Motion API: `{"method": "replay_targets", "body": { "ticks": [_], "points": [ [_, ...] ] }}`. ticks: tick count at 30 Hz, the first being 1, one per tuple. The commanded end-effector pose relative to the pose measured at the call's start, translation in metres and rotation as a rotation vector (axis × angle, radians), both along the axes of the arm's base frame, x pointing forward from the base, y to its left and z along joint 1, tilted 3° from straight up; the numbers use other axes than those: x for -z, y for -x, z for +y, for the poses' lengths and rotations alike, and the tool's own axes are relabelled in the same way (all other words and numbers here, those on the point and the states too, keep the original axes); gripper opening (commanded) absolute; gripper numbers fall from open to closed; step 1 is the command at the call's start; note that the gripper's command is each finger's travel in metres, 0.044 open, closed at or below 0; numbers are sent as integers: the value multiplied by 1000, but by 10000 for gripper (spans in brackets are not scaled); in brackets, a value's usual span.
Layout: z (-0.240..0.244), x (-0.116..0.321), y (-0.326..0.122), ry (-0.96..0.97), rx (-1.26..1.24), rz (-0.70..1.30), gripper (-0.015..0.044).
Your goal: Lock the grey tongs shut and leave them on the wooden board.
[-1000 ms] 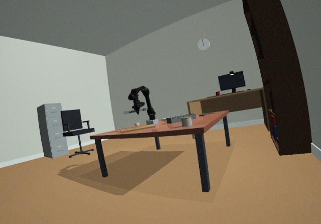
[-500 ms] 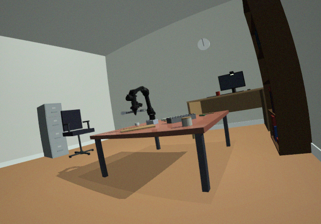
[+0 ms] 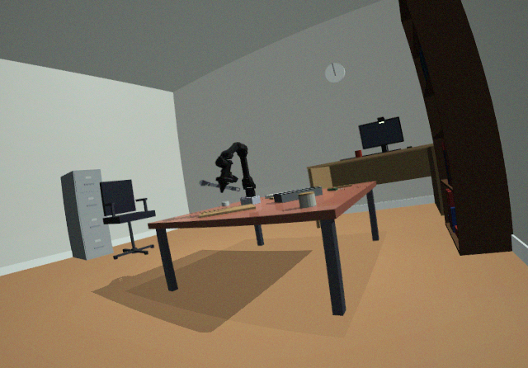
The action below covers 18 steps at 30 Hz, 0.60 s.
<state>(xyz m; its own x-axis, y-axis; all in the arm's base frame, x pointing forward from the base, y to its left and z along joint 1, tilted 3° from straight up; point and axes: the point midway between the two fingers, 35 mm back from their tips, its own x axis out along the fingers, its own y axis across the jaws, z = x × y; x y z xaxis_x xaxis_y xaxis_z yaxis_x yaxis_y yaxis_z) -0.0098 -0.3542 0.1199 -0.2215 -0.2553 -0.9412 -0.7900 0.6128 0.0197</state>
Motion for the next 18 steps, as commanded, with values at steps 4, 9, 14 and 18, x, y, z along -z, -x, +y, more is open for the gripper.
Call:
{"method": "replay_targets", "body": {
  "ticks": [4, 9, 14, 18],
  "points": [
    [-3, 0, -3, 116, -7, 108, -150],
    [-4, 2, -6, 198, -10, 182, -150],
    [-2, 2, -9, 283, -7, 250, -150],
    [0, 2, -12, 353, 1, 300, -150]
  ]
}}
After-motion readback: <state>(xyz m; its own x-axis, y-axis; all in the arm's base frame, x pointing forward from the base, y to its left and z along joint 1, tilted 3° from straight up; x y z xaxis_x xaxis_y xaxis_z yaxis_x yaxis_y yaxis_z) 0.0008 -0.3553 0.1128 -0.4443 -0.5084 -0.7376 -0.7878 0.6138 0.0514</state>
